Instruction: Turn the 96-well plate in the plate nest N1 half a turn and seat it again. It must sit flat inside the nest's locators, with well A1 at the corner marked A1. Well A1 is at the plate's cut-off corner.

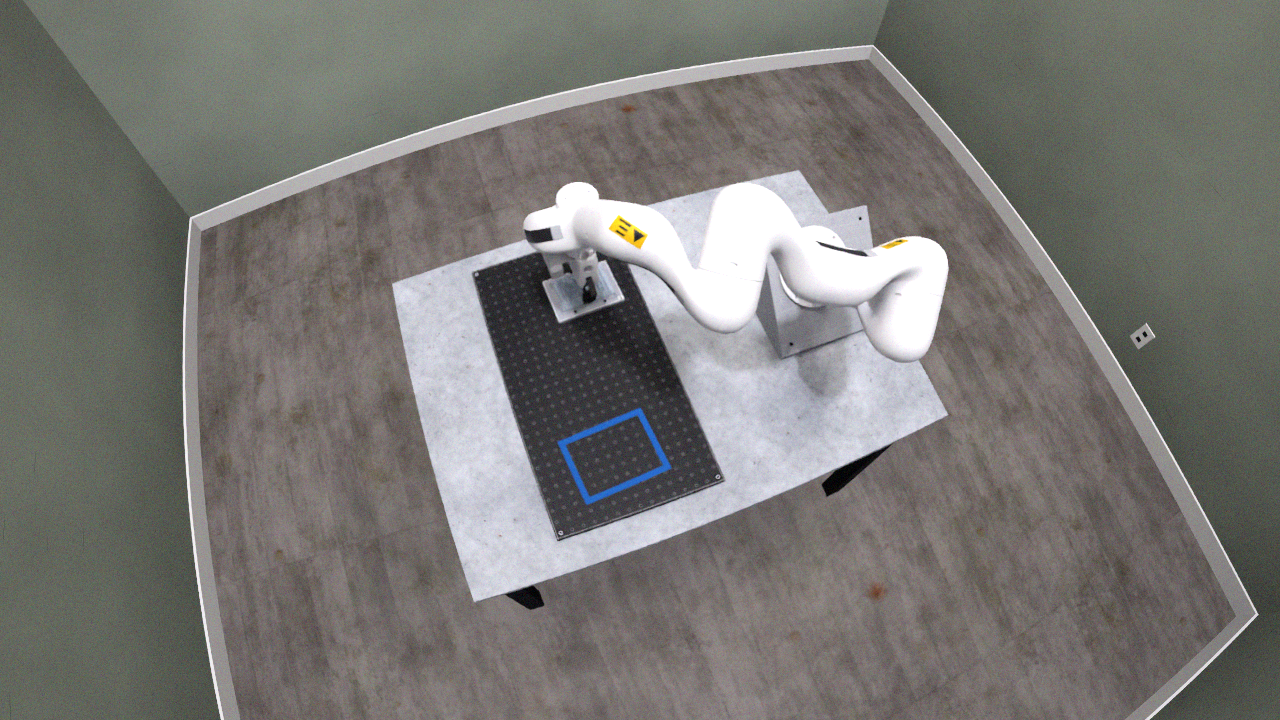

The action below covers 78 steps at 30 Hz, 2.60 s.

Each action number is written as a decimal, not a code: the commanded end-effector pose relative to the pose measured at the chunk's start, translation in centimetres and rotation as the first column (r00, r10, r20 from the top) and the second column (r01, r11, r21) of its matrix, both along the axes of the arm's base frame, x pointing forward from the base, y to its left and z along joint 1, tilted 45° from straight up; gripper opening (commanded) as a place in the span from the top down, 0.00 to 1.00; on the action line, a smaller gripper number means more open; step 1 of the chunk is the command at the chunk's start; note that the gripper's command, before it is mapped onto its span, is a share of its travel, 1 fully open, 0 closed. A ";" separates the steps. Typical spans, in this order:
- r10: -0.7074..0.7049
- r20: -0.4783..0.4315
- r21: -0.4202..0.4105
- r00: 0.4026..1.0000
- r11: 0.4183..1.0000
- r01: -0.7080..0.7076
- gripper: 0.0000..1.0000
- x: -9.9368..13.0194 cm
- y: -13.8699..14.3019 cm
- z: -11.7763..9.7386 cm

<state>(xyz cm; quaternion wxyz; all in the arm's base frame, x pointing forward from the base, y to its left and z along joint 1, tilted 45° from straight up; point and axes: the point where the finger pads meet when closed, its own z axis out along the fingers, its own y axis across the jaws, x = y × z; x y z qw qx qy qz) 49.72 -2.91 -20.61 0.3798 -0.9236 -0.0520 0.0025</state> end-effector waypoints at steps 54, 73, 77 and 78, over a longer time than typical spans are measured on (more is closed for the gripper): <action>-0.001 0.002 -0.001 1.000 1.000 0.001 0.00 0.1 0.4 -0.5; -0.001 0.002 -0.001 1.000 1.000 0.001 0.00 0.1 0.4 -0.5; -0.001 0.002 -0.001 1.000 1.000 0.001 0.00 0.1 0.4 -0.5; -0.001 0.002 -0.001 1.000 1.000 0.001 0.00 0.1 0.4 -0.5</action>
